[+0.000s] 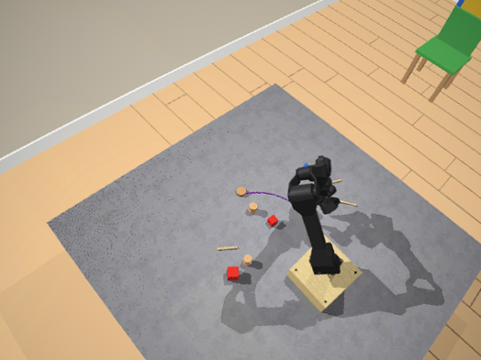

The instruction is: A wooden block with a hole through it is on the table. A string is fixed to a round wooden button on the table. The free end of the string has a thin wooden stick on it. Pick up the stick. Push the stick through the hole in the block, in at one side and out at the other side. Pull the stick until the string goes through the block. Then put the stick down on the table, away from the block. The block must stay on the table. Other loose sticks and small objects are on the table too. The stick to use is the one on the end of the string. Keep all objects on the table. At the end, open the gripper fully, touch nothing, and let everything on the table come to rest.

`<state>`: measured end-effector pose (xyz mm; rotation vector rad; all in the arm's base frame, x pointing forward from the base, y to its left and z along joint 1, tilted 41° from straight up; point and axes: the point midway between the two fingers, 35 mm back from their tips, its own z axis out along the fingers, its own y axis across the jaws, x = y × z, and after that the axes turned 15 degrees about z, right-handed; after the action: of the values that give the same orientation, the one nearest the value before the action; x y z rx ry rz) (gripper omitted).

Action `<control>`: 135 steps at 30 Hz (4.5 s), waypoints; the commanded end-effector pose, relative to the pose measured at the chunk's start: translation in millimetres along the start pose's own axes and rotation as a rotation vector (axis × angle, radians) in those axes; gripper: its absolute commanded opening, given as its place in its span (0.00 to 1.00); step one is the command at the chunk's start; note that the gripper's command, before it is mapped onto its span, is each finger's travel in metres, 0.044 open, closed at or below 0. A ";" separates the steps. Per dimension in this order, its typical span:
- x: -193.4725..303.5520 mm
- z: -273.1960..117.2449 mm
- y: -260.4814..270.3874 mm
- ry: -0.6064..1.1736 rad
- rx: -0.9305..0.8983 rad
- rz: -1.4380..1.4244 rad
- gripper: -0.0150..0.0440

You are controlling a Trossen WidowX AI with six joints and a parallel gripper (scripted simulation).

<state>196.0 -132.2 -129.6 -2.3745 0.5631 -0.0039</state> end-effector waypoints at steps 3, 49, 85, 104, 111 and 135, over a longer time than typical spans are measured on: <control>1.6 -0.9 1.4 0.004 -0.005 0.003 0.56; 2.1 52.7 0.9 0.004 -0.003 0.003 0.46; 3.8 46.9 1.8 0.005 -0.007 -0.001 0.25; 4.3 22.5 2.4 0.005 -0.008 -0.001 0.25; 4.0 13.4 2.3 0.005 -0.008 -0.001 0.25; 7.8 -3.8 -1.5 -0.033 -0.009 0.004 0.25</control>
<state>198.8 -132.1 -128.6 -2.3697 0.5584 0.0320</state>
